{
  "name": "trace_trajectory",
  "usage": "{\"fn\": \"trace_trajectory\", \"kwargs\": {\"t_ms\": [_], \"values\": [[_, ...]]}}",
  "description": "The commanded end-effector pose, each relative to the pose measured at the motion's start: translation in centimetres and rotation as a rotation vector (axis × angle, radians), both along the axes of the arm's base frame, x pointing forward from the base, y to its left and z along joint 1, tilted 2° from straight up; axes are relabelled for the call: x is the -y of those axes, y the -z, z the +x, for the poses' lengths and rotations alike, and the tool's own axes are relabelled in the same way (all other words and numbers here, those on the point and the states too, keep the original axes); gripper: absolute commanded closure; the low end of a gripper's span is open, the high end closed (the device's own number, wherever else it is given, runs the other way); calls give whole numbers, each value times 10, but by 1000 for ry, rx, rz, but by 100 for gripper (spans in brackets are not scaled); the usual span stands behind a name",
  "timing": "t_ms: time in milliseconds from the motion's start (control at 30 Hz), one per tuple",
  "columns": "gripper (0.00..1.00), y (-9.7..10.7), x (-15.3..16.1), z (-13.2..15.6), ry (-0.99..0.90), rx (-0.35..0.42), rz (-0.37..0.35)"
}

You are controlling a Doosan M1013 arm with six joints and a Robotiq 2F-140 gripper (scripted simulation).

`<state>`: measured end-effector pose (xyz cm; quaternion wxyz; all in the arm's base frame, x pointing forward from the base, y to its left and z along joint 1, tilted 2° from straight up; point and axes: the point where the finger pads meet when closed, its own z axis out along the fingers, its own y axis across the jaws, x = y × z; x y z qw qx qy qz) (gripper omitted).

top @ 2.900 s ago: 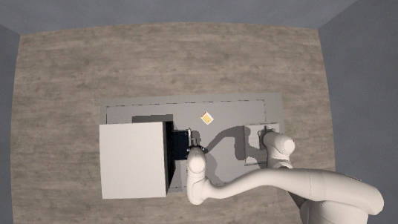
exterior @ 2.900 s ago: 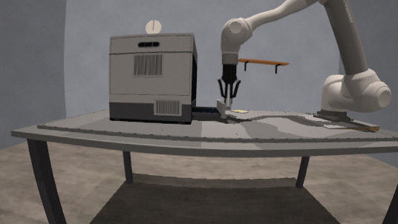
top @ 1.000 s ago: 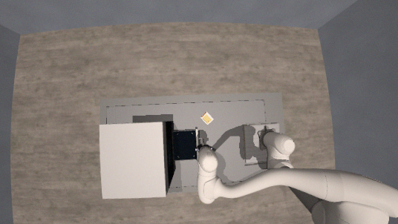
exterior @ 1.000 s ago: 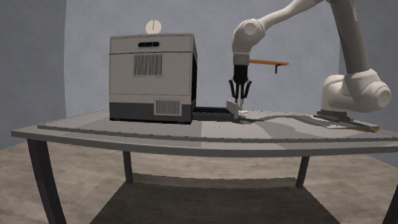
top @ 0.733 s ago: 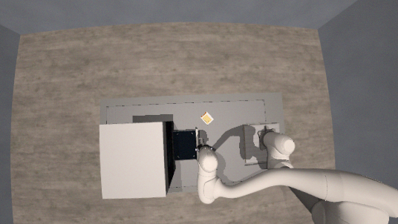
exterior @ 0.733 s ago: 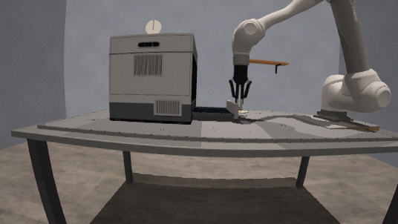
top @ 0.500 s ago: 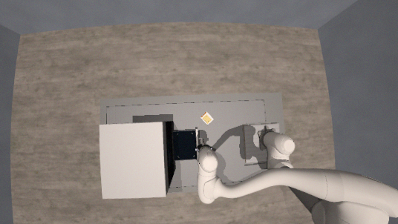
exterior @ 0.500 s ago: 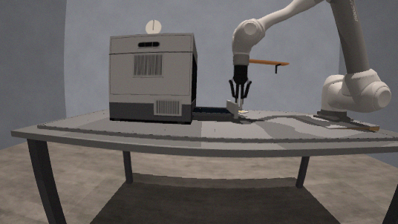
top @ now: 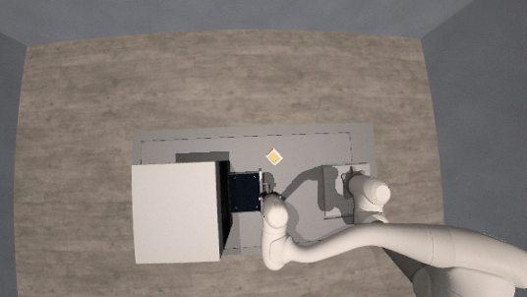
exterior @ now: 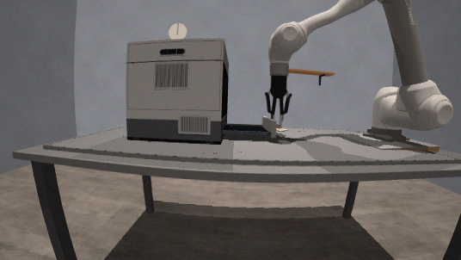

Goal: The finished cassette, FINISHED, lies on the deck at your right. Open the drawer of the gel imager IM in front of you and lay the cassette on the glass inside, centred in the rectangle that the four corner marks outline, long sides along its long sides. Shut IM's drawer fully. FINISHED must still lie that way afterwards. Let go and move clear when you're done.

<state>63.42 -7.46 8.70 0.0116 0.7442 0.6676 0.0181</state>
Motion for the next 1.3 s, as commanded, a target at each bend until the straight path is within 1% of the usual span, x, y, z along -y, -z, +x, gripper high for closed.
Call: {"fn": "trace_trajectory", "kwargs": {"t_ms": [0,100,600,667,1167,1267], "values": [[73,0,0,0,0,0,0],[73,0,0,0,0,0,0],[73,-20,0,-1,0,0,0],[73,-20,0,-1,0,0,0],[73,-40,0,-2,0,0,0],[73,-41,0,-2,0,0,0]]}}
